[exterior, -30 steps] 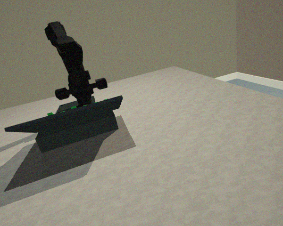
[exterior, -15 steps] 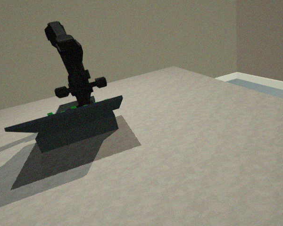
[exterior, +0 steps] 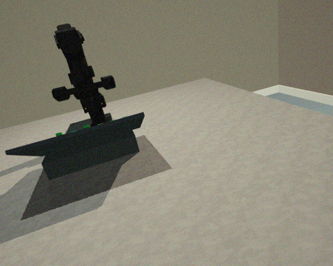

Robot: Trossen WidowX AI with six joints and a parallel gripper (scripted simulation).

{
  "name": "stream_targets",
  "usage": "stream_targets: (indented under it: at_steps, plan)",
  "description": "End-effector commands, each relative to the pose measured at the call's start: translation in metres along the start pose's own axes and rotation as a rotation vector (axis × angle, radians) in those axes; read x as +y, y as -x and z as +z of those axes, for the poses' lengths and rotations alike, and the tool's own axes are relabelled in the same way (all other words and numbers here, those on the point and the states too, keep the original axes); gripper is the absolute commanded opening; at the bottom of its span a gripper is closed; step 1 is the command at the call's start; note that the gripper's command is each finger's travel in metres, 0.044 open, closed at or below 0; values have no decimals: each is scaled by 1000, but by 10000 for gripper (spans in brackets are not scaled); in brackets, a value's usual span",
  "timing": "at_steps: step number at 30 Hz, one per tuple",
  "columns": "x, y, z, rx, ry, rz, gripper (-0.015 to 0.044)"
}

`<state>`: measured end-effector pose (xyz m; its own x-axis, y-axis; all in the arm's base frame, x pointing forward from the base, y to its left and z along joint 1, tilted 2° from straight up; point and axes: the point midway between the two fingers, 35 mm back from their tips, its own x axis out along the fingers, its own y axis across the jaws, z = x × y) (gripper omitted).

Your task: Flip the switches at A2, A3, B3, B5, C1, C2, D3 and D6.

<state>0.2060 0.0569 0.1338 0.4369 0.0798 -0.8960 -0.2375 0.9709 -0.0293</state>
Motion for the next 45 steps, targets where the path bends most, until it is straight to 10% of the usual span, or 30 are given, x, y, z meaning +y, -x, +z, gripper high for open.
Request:
stream_targets:
  at_steps: [1, 45]
  plan:
    - [-28, 2, 9, 1, -2, 1, 0]
    - [-83, -53, 16, 4, 0, -5, 0]
